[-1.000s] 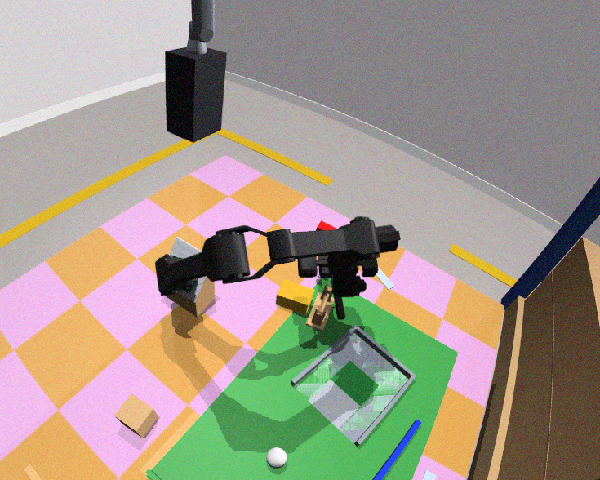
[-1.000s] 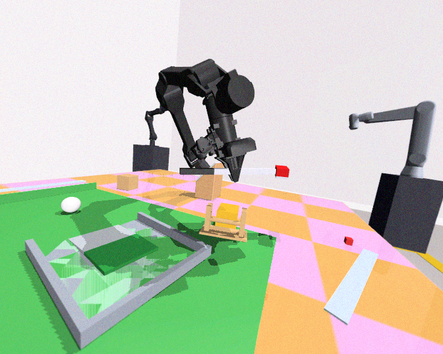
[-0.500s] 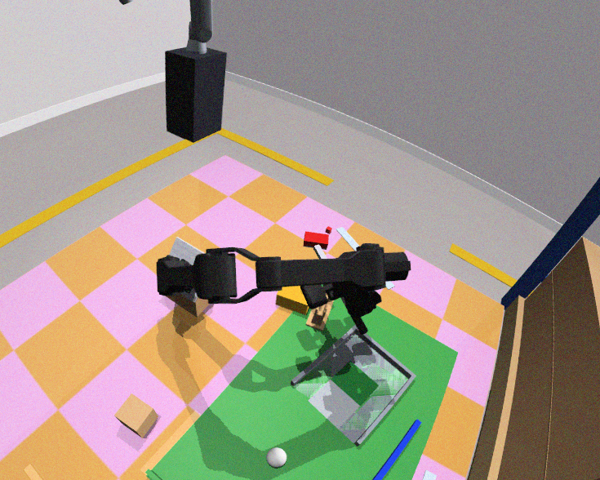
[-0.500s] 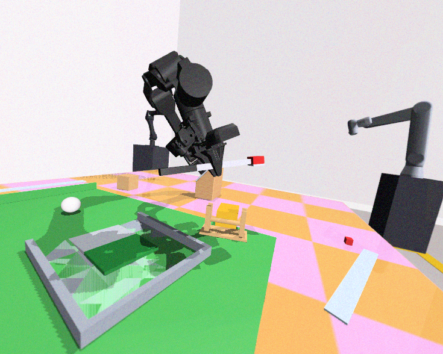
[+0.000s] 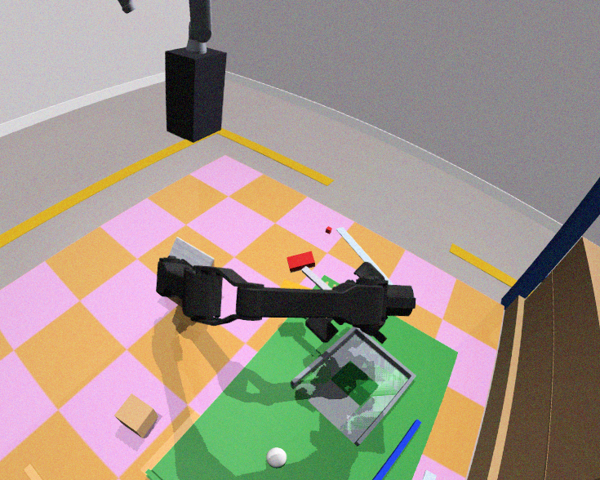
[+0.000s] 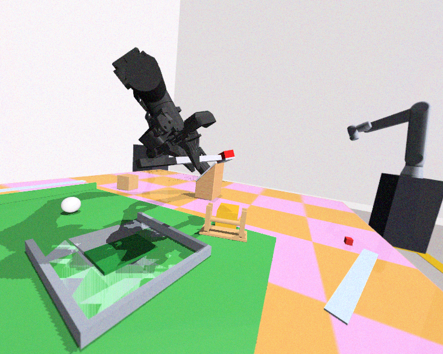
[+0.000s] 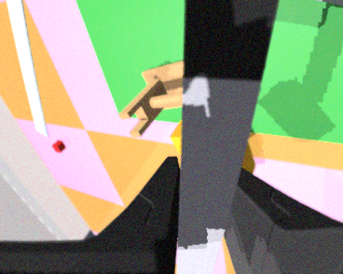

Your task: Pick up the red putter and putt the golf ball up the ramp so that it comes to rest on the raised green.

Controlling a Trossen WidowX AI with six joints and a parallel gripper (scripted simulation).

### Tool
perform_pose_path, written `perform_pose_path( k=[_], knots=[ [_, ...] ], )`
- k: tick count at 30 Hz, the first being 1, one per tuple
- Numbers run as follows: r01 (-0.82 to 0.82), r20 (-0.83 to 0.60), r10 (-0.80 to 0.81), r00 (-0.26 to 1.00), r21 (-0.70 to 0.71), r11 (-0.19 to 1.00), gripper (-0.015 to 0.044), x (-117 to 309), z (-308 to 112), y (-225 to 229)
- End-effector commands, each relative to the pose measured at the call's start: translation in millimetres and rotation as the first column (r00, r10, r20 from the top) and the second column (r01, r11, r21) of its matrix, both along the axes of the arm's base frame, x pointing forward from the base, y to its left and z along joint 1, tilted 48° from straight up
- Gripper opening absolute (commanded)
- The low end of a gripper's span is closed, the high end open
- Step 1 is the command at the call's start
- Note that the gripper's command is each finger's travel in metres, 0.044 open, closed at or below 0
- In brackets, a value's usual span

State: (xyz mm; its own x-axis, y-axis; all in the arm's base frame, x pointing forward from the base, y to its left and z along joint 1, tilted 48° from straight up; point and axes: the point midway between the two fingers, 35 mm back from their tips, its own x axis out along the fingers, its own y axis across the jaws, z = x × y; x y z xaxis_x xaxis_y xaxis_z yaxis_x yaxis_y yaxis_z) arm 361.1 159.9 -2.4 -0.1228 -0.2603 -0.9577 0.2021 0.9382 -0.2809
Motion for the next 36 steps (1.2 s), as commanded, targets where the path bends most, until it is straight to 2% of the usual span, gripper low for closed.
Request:
perform_pose_path(
  k=[1, 9, 18, 36],
  knots=[
    [-0.095, -0.015, 0.096, 0.995, 0.055, 0.994, 0.0, 8, 16, -9],
    [-0.271, -0.012, 0.276, 0.961, 0.144, 0.952, 0.0, 20, 44, -30],
    [-0.472, 0.037, 0.476, 0.878, 0.226, 0.852, 0.0, 31, 76, -50],
    [-0.817, 0.157, 0.814, 0.559, 0.267, 0.51, 0.0, 40, 128, -95]
  ],
)
